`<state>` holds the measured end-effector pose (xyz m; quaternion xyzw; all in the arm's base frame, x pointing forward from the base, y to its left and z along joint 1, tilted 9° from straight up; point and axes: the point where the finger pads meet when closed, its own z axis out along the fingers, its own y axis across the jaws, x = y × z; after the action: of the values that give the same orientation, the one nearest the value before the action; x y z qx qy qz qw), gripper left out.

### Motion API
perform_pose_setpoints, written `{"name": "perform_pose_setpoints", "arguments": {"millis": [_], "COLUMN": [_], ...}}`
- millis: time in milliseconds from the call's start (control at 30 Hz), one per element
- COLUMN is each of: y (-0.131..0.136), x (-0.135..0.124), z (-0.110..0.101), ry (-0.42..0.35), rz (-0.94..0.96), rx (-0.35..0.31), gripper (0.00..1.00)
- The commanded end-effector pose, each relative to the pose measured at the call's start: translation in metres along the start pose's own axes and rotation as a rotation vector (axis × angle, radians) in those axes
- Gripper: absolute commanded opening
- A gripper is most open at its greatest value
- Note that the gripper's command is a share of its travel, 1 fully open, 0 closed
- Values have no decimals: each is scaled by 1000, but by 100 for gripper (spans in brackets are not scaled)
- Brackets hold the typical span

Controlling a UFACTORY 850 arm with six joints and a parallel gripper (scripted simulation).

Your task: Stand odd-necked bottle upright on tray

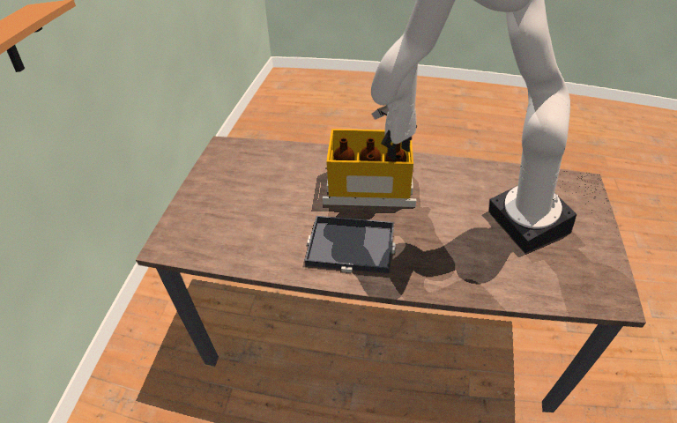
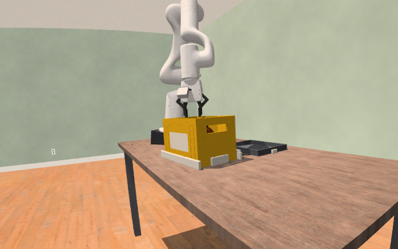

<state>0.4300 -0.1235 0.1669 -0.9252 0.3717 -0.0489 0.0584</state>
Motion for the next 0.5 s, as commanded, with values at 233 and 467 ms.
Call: {"name": "perform_pose_setpoints", "arguments": {"millis": [233, 467], "y": [0, 0], "x": [1, 1], "z": [14, 20], "ry": [2, 2], "rz": [0, 0], "rx": [1, 1], "gripper": [65, 65]}}
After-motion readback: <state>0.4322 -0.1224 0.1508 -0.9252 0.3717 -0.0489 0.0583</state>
